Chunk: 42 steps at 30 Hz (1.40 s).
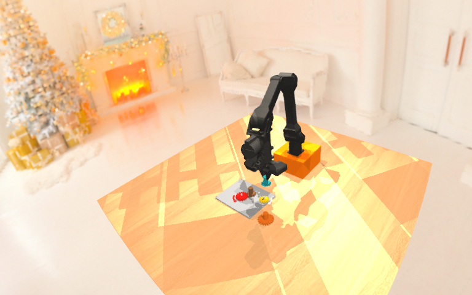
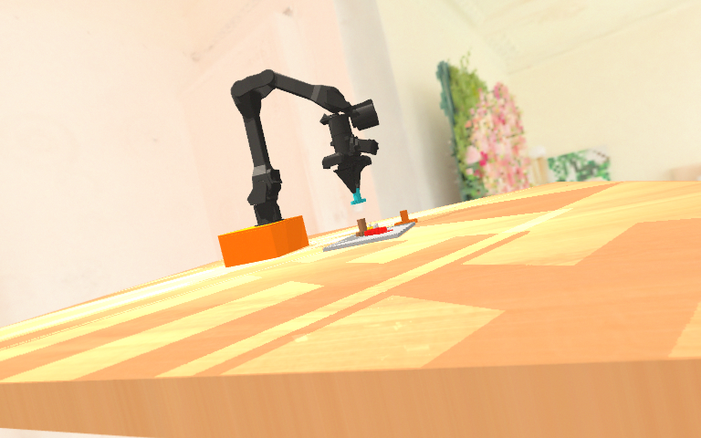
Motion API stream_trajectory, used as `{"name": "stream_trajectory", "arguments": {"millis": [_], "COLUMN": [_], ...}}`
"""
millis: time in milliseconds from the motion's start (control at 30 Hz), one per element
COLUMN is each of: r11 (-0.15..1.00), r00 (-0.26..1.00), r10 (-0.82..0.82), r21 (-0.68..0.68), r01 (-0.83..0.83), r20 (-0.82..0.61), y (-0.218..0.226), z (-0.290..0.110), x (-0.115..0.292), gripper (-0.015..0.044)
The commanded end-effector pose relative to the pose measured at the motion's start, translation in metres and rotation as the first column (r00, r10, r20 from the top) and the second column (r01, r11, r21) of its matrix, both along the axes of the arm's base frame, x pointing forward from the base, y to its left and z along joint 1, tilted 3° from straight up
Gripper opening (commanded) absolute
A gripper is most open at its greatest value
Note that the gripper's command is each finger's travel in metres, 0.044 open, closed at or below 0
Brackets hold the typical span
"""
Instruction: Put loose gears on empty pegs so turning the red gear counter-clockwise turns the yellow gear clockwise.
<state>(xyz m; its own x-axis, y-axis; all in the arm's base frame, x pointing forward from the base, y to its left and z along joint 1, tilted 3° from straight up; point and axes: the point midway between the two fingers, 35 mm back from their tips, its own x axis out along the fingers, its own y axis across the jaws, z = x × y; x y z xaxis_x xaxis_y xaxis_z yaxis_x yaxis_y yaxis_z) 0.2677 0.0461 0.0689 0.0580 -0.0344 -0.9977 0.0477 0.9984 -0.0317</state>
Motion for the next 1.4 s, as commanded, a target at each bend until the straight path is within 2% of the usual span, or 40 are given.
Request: {"name": "stream_trajectory", "arguments": {"millis": [0, 500, 767, 1067, 1367], "r11": [1.0, 1.0, 1.0, 0.969, 0.873], "r00": [1.0, 1.0, 1.0, 0.969, 0.873], "r10": [0.005, 0.009, -0.017, -0.247, -0.488], "r21": [-0.002, -0.005, -0.004, 0.008, 0.023], "r01": [-0.005, -0.009, 0.016, 0.247, 0.488], "r20": [-0.012, -0.011, -0.009, -0.002, 0.003], "y": [-0.008, -0.038, -0.039, -0.039, -0.039], "z": [-0.009, -0.028, -0.027, -0.025, -0.024], "x": [0.002, 0.01, 0.01, 0.01, 0.01], "gripper": [0.0, 0.0, 0.0, 0.0, 0.0]}}
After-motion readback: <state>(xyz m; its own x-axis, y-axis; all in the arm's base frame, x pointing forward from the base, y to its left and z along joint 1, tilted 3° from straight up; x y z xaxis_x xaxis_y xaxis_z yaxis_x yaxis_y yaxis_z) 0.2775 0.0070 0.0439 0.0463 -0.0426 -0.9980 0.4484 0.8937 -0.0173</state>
